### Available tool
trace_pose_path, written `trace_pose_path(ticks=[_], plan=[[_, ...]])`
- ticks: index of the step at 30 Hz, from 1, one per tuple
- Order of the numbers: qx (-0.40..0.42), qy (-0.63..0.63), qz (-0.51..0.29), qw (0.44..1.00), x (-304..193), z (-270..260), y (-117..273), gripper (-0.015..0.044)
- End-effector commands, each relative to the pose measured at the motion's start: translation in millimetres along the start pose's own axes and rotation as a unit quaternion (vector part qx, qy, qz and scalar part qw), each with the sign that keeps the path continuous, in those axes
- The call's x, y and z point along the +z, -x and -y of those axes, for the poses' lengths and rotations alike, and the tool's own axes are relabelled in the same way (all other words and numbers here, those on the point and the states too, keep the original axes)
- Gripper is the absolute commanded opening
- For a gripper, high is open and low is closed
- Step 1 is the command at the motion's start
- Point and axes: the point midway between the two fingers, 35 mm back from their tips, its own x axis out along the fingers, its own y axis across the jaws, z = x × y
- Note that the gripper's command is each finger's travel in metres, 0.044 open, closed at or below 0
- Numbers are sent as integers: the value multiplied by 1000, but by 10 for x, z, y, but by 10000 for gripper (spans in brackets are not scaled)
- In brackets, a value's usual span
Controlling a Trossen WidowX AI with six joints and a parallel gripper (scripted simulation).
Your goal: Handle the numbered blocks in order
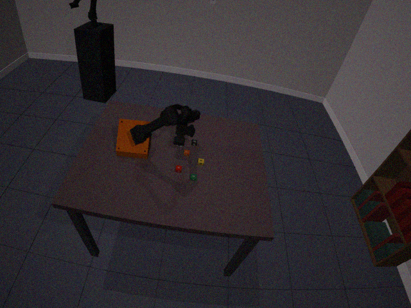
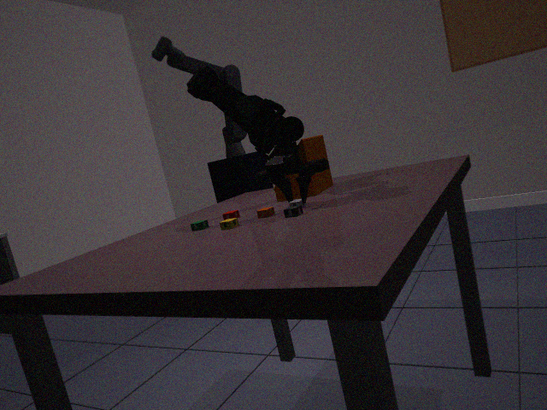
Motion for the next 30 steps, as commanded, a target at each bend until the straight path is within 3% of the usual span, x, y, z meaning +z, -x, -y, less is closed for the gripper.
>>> trace_pose_path(ticks=[1, 30], plan=[[1, -2, 1, 1000, 7, -2, 56, 120], [0, -2, 1, 1000, 6, 0, -17, 120]])
